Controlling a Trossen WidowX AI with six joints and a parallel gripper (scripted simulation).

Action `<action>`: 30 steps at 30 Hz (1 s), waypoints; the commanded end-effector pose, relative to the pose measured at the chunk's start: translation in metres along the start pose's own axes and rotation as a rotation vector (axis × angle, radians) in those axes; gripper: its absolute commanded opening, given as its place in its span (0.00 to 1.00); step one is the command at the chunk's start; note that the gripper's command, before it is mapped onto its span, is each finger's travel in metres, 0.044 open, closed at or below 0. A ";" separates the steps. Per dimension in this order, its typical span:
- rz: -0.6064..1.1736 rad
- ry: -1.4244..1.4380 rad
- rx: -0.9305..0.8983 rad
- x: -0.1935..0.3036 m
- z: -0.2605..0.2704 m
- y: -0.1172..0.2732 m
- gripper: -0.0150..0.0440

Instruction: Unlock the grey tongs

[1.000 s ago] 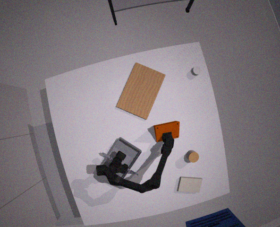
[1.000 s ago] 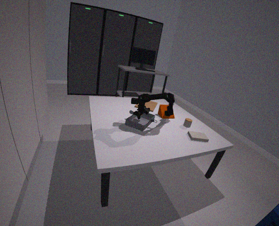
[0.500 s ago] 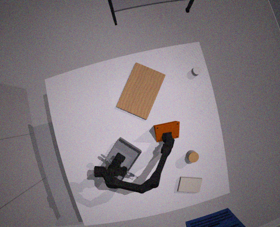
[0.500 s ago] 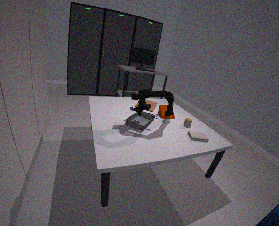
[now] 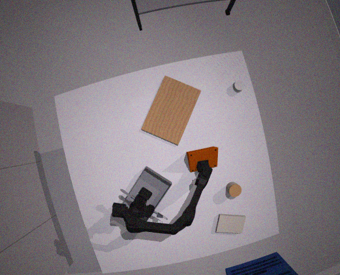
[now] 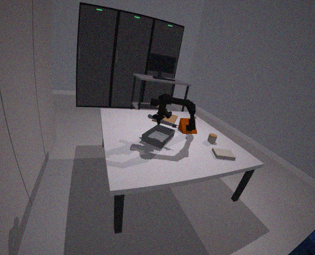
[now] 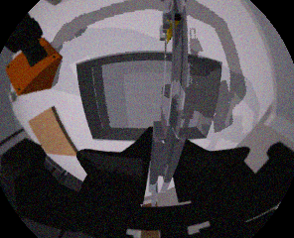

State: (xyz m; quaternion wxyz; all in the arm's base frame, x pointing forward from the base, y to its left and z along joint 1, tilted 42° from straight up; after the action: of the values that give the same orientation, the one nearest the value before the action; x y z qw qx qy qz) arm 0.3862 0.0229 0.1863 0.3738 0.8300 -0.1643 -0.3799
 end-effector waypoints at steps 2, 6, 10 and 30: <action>0.002 -0.092 0.000 0.004 0.002 0.001 0.00; 0.005 -0.247 -0.001 0.012 0.005 0.001 0.00; 0.009 -0.403 -0.001 0.020 0.009 0.002 0.00; 0.024 -1.186 0.002 0.056 0.030 0.005 0.00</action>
State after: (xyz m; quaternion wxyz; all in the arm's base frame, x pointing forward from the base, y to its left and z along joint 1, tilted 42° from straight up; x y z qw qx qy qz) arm 0.3982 -0.0187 0.1541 0.2420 0.5212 -0.3386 -0.7451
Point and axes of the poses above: the point midway between the two fingers, 35 mm back from their tips, its own y axis back along the fingers, its own z axis across the jaws, x = y × z, the point moved 2 cm from there along y, back along the fingers, and after that the axes turned 7 degrees about -y, right-handed, at the moved point
